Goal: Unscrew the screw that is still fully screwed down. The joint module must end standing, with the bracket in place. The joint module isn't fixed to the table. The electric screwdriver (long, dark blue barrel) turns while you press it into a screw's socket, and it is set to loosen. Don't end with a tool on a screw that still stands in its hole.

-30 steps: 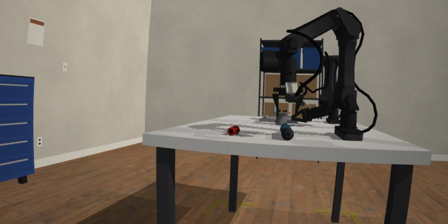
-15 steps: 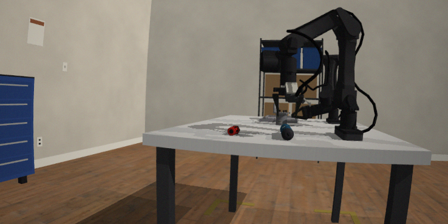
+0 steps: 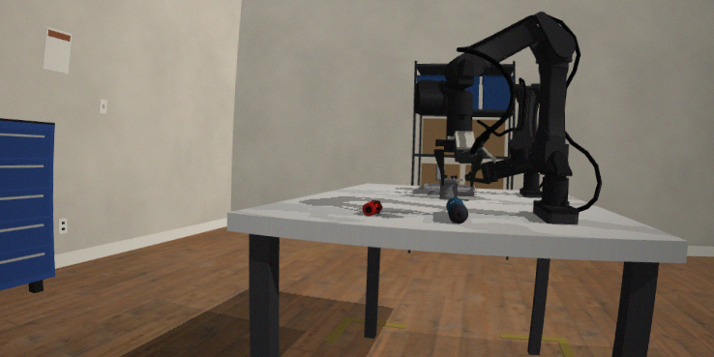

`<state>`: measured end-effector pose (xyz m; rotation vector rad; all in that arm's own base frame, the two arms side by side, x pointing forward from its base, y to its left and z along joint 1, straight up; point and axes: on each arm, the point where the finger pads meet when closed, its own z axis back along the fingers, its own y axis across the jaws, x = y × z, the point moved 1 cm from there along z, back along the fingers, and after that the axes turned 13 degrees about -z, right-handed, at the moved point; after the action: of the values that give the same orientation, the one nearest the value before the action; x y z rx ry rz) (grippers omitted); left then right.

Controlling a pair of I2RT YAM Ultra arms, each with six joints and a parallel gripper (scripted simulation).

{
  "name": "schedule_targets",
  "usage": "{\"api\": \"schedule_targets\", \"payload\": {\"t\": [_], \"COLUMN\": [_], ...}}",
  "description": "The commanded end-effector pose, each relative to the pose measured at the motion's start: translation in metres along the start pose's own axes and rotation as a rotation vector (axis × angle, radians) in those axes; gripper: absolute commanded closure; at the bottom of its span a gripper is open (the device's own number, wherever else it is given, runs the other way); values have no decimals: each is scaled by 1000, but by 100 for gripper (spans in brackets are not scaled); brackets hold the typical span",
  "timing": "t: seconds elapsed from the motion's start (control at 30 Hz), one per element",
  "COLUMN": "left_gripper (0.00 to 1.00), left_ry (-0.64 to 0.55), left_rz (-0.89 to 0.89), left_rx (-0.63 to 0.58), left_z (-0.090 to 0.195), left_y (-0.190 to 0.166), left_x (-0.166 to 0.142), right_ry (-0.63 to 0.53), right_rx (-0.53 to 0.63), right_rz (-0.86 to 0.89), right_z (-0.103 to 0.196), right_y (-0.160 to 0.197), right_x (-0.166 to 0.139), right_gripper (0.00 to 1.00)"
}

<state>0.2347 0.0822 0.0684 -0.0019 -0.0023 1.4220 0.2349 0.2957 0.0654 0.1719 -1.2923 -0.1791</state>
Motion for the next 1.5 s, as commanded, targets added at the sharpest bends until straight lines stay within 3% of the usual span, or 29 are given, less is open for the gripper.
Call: {"api": "schedule_targets", "payload": {"t": [0.0, 0.37, 0.77, 0.93, 1.33, 1.47], "left_gripper": [35, 35, 35, 35, 35, 35], "left_ry": [-4, -4, -4, -4, -4, -4], "left_rz": [-3, -3, -3, -3, -3, -3], "left_rx": [-4, -4, -4, -4, -4, -4], "left_z": [3, 3, 3, 3, 3, 3], "left_y": [-1, -1, -1, -1, -1, -1], "left_x": [1, 1, 1, 1, 1, 1], "right_ry": [-26, -23, -26, -21, -26, -20], "right_rx": [-11, -15, -10, -18, -10, -19], "right_rz": [-33, -19, -33, -10, -33, -6], "right_z": [3, 6, 16, 13, 24, 21], "right_y": [10, 12, 19, 17, 25, 24], "right_x": [23, 33, 67, 59, 95, 86], "right_gripper": [14, 14, 14, 14, 14, 14]}}
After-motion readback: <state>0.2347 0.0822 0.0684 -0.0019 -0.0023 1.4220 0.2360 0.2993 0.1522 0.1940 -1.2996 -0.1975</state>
